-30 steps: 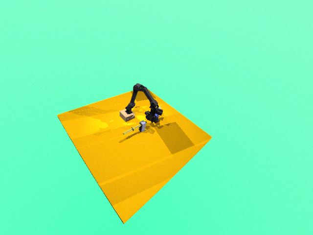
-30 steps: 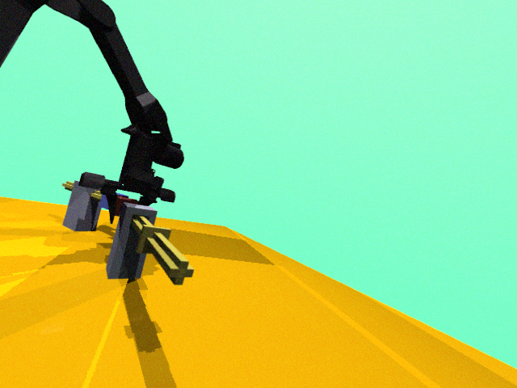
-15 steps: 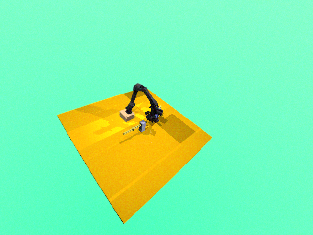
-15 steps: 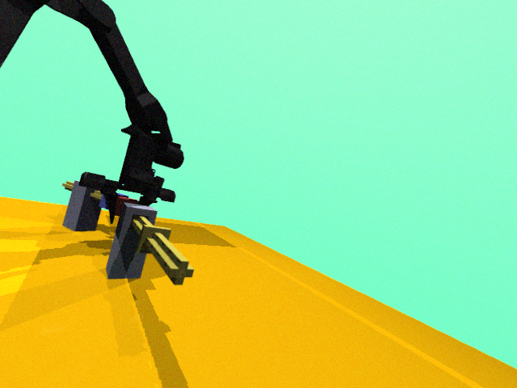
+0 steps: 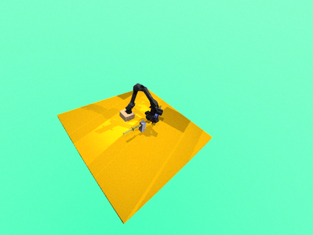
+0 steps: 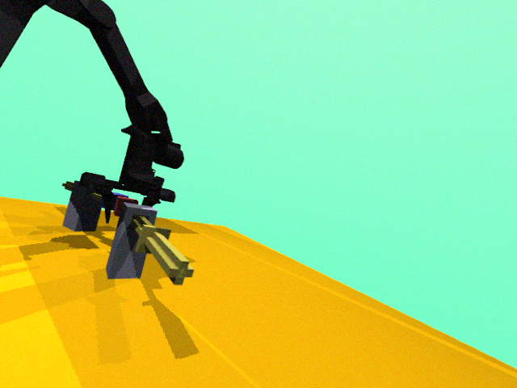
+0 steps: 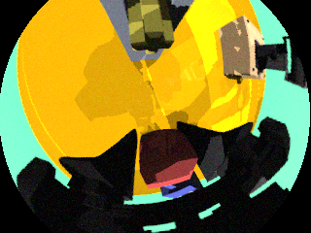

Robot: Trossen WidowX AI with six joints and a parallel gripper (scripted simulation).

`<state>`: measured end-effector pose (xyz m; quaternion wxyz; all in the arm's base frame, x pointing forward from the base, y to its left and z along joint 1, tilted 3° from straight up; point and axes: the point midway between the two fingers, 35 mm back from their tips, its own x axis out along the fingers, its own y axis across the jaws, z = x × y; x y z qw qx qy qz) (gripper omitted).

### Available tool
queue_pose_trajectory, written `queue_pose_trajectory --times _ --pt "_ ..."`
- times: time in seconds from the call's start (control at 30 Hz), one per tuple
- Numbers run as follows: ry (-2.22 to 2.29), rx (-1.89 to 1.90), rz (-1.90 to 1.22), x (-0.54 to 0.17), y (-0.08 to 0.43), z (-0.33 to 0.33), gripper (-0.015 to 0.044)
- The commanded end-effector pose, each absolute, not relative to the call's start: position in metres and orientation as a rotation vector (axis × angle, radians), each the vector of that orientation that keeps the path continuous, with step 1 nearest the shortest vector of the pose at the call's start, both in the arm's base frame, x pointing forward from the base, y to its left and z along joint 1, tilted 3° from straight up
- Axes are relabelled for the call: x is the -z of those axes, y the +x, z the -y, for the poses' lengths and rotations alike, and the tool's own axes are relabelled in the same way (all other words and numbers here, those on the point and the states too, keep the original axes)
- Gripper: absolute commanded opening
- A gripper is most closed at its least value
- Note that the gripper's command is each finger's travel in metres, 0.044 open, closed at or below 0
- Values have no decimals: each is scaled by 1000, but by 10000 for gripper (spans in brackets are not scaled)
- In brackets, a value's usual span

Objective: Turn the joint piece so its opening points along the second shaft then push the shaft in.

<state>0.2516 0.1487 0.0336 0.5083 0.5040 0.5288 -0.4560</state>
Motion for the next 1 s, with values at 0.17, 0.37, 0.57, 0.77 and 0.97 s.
queue_pose_trajectory --times 0.17,0.37,0.57,0.77,0.97 --pt "1215 1099 -1275 -34 251 -149 440" --pt "1215 1099 -1275 -34 251 -149 440" --pt "1218 1097 -1278 -35 251 -149 440" --pt "1293 1037 -1353 -62 250 -144 440" --pt "1288 1039 -1359 -62 251 -144 440"
